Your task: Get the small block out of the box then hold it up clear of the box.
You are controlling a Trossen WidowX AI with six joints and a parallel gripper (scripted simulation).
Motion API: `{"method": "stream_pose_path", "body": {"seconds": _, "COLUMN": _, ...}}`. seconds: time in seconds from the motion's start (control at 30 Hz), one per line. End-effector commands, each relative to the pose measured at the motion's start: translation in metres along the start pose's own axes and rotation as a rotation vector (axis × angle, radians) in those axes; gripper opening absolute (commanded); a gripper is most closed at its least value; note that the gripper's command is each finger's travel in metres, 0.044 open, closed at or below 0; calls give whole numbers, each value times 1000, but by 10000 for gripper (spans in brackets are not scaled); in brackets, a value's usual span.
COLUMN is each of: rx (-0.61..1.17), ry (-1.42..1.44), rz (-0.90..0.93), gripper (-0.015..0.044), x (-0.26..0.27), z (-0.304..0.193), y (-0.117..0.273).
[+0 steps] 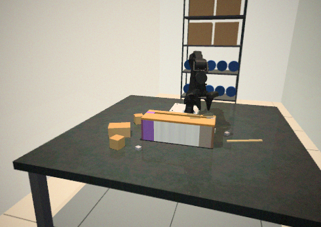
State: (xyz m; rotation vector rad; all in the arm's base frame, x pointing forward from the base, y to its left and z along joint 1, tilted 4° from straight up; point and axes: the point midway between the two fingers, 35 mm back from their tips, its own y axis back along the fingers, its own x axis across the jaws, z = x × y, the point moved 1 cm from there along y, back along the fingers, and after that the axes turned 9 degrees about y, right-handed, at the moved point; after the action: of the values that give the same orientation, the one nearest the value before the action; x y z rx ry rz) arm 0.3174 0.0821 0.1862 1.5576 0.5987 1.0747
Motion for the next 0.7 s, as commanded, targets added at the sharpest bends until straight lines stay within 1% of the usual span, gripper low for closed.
{"method": "stream_pose_path", "body": {"seconds": 0.0, "rx": -60, "ry": 807, "rz": -74, "gripper": 285, "x": 3, "z": -12, "y": -1}}
{"method": "stream_pose_path", "body": {"seconds": 0.13, "rx": -76, "ry": 1209, "rz": -124, "gripper": 285, "x": 6, "z": -18, "y": -2}}
{"method": "stream_pose_path", "body": {"seconds": 0.67, "rx": -47, "ry": 2263, "rz": -304, "gripper": 285, "x": 13, "z": -34, "y": -1}}
